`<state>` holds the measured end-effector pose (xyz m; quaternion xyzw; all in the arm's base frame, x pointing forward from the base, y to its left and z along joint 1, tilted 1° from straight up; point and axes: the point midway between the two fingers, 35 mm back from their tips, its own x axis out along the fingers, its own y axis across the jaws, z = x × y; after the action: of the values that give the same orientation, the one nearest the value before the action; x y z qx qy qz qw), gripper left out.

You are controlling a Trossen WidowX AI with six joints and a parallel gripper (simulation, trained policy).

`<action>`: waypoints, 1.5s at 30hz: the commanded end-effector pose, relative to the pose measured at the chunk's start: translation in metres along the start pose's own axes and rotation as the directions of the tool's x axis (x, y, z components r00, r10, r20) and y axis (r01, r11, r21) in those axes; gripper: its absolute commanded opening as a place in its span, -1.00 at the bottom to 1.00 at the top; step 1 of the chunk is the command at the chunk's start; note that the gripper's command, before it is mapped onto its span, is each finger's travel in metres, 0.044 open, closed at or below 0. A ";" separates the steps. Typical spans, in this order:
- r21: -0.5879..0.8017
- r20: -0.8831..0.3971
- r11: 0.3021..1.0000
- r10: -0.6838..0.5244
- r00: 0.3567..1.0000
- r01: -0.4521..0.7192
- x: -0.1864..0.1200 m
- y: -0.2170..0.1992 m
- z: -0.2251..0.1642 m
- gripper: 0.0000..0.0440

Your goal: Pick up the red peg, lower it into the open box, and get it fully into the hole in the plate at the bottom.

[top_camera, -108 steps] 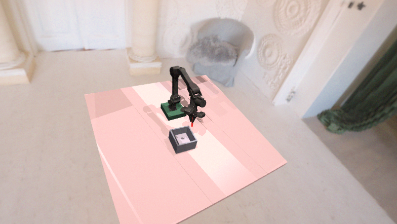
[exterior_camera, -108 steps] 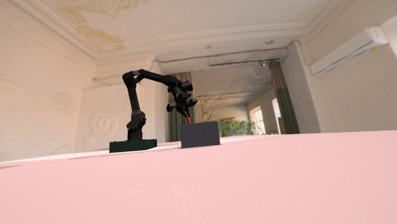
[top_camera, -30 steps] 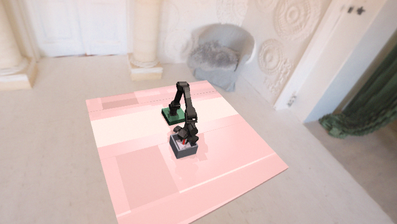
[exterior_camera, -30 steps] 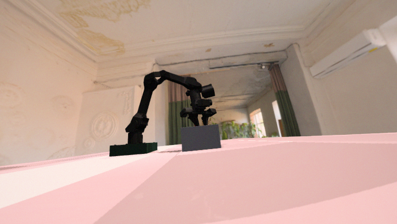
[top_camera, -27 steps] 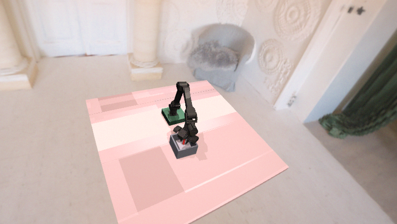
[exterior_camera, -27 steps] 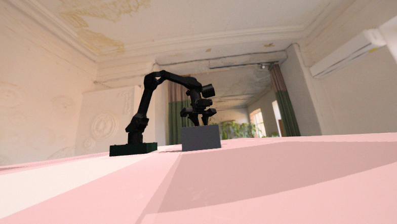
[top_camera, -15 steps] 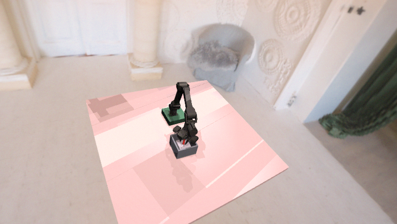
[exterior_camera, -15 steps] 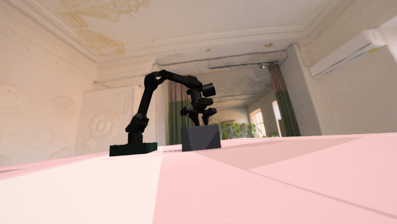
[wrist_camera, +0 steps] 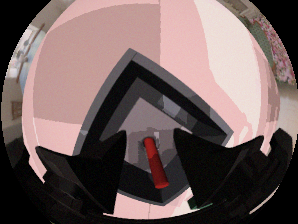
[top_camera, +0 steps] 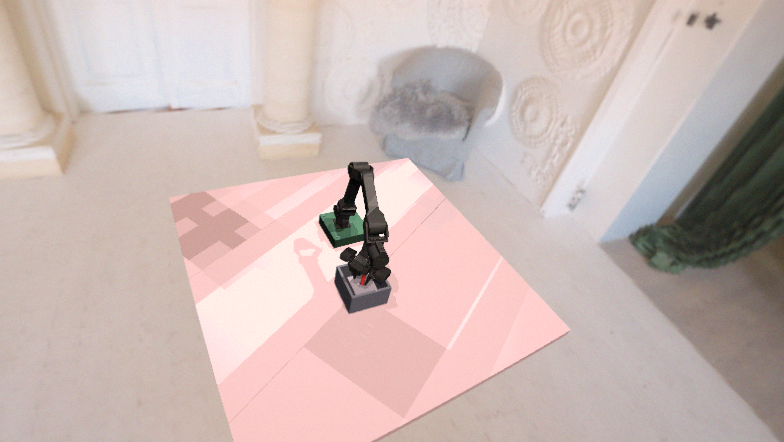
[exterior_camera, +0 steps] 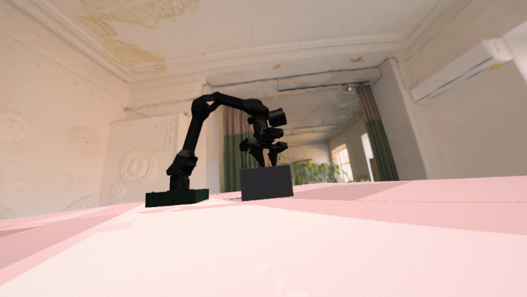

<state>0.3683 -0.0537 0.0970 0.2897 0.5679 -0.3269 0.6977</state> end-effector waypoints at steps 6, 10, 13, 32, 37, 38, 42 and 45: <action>-0.013 0.008 1.000 -0.007 1.000 0.007 -0.003 -0.003 0.004 0.04; -0.017 0.010 1.000 -0.009 1.000 0.009 -0.004 -0.004 0.006 0.06; -0.020 0.012 1.000 -0.009 1.000 0.010 -0.005 -0.005 0.007 0.08; -0.031 0.026 0.999 -0.011 1.000 0.012 -0.011 -0.010 0.013 0.20; -0.032 0.031 0.999 -0.011 0.999 0.012 -0.013 -0.011 0.015 0.23; -0.033 0.032 0.999 -0.010 0.999 0.011 -0.013 -0.011 0.015 0.24; -0.034 0.037 0.999 -0.009 0.999 0.011 -0.015 -0.011 0.016 0.27; -0.035 0.040 0.999 -0.009 0.999 0.010 -0.016 -0.012 0.017 0.30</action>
<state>0.3673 -0.0704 0.1135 0.2718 0.5619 -0.3248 0.7105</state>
